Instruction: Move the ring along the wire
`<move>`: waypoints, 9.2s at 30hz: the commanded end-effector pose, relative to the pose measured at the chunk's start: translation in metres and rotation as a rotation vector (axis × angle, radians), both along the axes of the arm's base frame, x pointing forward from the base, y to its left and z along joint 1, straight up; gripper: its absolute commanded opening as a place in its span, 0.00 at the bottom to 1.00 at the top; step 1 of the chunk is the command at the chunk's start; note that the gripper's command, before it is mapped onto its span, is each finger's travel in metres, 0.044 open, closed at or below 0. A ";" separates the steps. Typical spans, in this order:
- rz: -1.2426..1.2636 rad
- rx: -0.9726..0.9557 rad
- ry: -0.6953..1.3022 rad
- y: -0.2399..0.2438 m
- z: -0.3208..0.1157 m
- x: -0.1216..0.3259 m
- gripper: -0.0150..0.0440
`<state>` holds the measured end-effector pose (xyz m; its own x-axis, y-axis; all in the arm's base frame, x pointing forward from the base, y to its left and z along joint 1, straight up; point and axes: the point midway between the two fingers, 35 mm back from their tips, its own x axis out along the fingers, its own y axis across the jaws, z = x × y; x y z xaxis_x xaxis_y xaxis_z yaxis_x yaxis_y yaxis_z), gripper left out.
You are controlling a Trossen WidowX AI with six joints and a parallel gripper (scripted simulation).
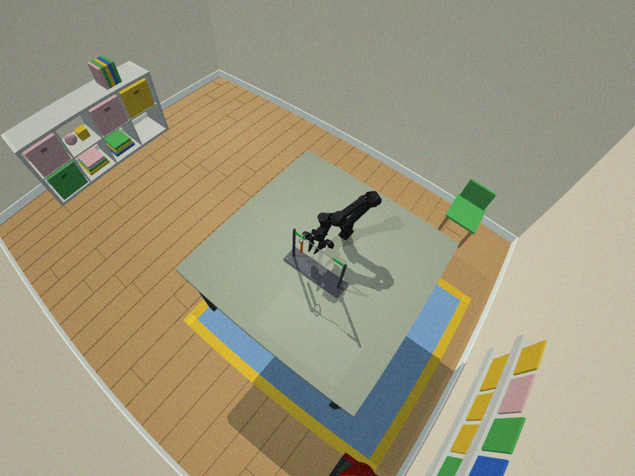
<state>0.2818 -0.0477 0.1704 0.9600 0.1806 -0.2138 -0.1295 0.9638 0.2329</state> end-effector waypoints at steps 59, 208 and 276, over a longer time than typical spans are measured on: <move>-0.146 -0.236 -0.165 -0.055 -0.015 0.001 0.53; -0.119 -0.322 -0.186 -0.011 -0.006 0.048 0.00; -0.137 -0.185 -0.181 0.072 -0.017 0.046 0.00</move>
